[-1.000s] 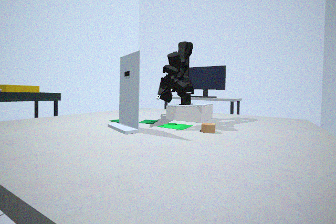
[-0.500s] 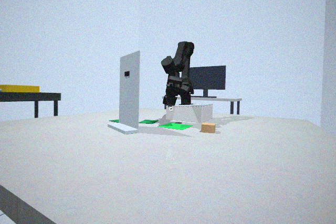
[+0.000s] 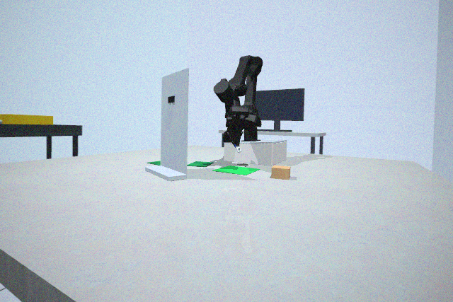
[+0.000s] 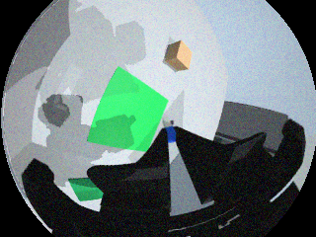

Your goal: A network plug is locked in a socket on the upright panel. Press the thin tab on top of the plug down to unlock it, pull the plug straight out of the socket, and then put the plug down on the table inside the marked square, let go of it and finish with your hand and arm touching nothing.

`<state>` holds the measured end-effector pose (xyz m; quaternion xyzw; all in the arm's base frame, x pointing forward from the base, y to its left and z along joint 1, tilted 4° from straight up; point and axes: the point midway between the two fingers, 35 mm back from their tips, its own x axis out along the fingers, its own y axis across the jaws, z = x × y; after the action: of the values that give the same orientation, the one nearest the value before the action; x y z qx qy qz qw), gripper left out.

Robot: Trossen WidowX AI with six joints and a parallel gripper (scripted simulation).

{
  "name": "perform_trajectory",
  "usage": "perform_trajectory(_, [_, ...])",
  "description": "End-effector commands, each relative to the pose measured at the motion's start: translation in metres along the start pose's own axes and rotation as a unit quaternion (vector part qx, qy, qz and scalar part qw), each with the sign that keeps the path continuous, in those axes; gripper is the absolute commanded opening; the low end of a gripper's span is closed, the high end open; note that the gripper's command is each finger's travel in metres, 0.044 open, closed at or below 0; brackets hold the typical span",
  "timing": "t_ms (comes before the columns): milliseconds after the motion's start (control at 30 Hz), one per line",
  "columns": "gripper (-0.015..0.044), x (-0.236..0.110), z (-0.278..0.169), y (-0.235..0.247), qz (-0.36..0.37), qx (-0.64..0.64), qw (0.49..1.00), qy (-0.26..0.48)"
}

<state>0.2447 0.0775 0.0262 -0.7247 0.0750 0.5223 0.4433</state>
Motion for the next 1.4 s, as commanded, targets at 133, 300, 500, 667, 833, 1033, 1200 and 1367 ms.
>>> perform_trajectory(133, [0.0, 0.008, 0.001, 0.005, 0.002, -0.001, 1.0, -0.004])
perform_trajectory(300, [0.0, 0.012, 0.0, 0.007, 0.002, -0.002, 1.0, -0.004])
perform_trajectory(500, [0.0, 0.017, 0.0, 0.01, 0.003, -0.002, 1.0, -0.004])
perform_trajectory(667, [0.0, 0.022, 0.0, 0.013, 0.003, -0.002, 1.0, -0.003])
perform_trajectory(833, [0.0, 0.026, 0.0, 0.016, 0.003, -0.002, 1.0, -0.003])
perform_trajectory(1033, [0.0, 0.03, 0.0, 0.019, 0.004, -0.002, 1.0, -0.003])
perform_trajectory(1200, [0.0, 0.034, 0.0, 0.022, 0.004, -0.002, 1.0, -0.002])
perform_trajectory(1367, [0.0, 0.038, 0.0, 0.025, 0.004, -0.002, 1.0, -0.002])
